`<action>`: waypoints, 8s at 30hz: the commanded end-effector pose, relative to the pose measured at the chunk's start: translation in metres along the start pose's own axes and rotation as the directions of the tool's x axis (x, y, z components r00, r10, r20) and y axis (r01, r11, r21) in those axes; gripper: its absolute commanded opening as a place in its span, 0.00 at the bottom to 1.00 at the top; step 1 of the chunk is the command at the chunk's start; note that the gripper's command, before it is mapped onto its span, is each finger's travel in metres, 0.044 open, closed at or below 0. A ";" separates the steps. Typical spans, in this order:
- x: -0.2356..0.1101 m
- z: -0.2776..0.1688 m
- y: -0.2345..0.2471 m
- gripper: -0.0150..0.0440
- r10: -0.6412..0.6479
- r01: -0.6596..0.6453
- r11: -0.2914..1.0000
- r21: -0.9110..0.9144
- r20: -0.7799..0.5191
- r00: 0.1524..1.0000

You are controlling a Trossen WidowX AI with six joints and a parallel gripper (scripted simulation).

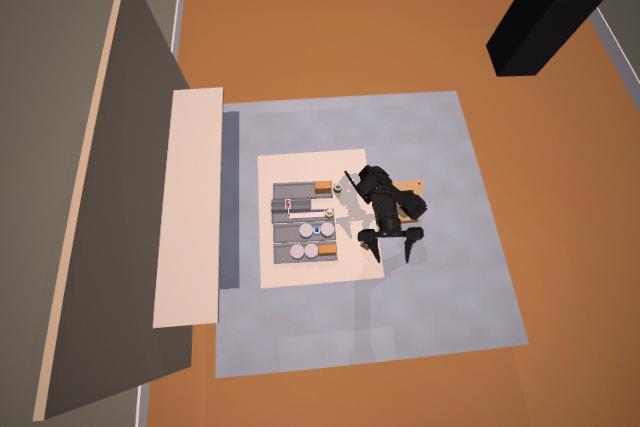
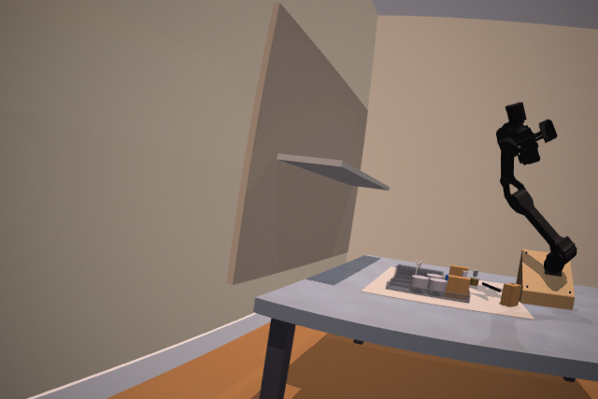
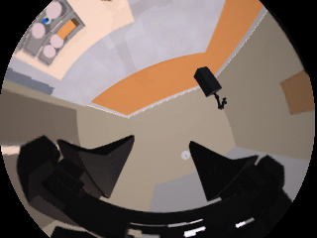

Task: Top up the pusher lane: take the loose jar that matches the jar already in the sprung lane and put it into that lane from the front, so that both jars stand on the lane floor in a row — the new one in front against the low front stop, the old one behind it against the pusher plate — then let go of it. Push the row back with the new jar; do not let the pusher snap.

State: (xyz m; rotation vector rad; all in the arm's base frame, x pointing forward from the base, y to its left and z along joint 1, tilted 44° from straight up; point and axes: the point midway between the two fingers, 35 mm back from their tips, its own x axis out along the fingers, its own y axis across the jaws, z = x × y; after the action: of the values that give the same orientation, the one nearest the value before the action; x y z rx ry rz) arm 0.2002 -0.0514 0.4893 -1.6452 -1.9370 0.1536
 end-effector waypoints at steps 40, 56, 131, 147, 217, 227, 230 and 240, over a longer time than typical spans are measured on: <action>0.192 0.205 0.179 1.00 0.857 -0.830 -0.218 0.514 0.508 0.090; -0.019 0.272 0.339 1.00 0.583 0.185 -0.790 0.585 0.809 -0.069; -0.199 0.461 0.353 0.60 0.487 0.921 -0.167 -0.351 0.783 0.386; -0.216 0.464 0.327 0.25 0.454 0.920 -0.080 -0.384 0.807 0.376; -0.093 0.388 0.331 0.25 0.485 0.918 -0.141 -0.372 0.782 0.392; -0.093 0.385 0.335 0.25 0.485 0.918 -0.142 -0.372 0.782 0.392; -0.093 0.385 0.336 0.25 0.485 0.918 -0.142 -0.372 0.782 0.392; -0.093 0.382 0.341 0.25 0.485 0.918 -0.142 -0.371 0.782 0.392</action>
State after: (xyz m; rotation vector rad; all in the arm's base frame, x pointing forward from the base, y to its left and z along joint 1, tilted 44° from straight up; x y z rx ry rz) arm 0.3020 0.0468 -0.0120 -1.6049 -3.9689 -1.5603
